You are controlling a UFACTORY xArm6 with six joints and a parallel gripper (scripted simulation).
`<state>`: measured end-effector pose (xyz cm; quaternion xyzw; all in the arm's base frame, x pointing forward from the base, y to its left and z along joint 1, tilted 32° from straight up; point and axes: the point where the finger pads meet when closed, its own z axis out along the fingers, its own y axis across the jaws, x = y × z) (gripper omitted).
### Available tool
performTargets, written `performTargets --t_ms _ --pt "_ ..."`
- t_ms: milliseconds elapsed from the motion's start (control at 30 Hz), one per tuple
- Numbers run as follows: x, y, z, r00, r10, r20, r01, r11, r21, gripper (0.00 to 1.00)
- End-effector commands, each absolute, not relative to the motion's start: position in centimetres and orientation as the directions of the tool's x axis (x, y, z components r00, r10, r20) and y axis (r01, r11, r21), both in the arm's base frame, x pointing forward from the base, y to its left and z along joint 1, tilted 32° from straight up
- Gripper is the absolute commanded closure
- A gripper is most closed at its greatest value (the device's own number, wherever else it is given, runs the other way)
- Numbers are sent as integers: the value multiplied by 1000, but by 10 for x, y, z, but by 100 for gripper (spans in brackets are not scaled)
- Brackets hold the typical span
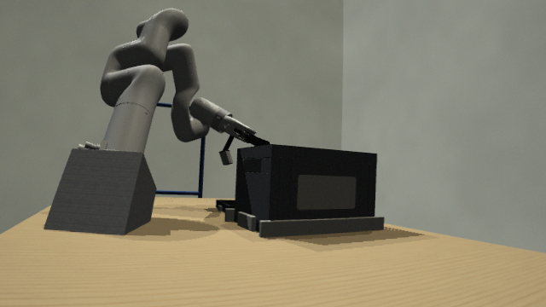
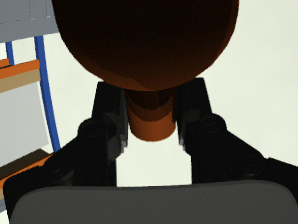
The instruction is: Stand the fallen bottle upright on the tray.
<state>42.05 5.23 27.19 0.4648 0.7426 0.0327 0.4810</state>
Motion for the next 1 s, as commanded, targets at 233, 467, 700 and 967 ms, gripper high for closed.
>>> performTargets --t_ms 233,467,700,967 --pt "420 52 273 -50 693 -719 660 563 497 100" --pt "420 53 273 -21 676 -737 658 564 499 100" --pt "420 54 274 -2 665 -747 654 566 502 100" --pt "420 54 274 3 662 -750 653 566 503 100"
